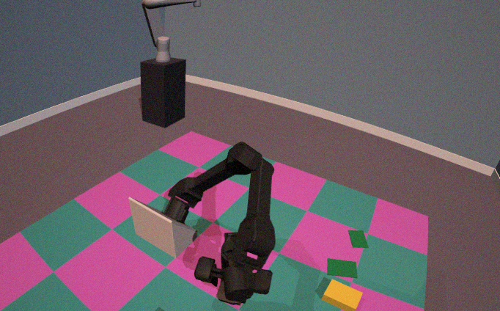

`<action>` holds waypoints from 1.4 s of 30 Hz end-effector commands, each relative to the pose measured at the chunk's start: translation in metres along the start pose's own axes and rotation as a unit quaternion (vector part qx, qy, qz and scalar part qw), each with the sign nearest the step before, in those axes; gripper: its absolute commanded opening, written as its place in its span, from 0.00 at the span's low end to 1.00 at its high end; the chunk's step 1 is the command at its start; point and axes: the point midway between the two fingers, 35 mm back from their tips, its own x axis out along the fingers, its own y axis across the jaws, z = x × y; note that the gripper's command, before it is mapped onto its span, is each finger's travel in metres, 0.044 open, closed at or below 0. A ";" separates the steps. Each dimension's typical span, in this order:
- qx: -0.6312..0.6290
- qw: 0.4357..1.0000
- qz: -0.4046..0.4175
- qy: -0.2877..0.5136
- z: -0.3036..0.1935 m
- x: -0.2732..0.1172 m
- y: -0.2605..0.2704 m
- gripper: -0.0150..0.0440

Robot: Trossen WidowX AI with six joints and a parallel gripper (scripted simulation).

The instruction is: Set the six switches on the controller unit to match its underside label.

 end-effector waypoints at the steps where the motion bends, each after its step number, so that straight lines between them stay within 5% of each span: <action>1: 0.005 1.000 0.001 0.004 0.000 0.008 -0.001 1.00; 6: 0.005 1.000 0.001 0.004 0.000 0.014 -0.002 1.00; 9: 0.005 1.000 0.001 0.004 0.000 0.014 -0.002 0.87; 14: 0.005 1.000 0.001 0.004 0.000 0.014 -0.002 0.81; 42: 0.005 1.000 0.001 -0.001 -0.006 0.004 -0.002 0.82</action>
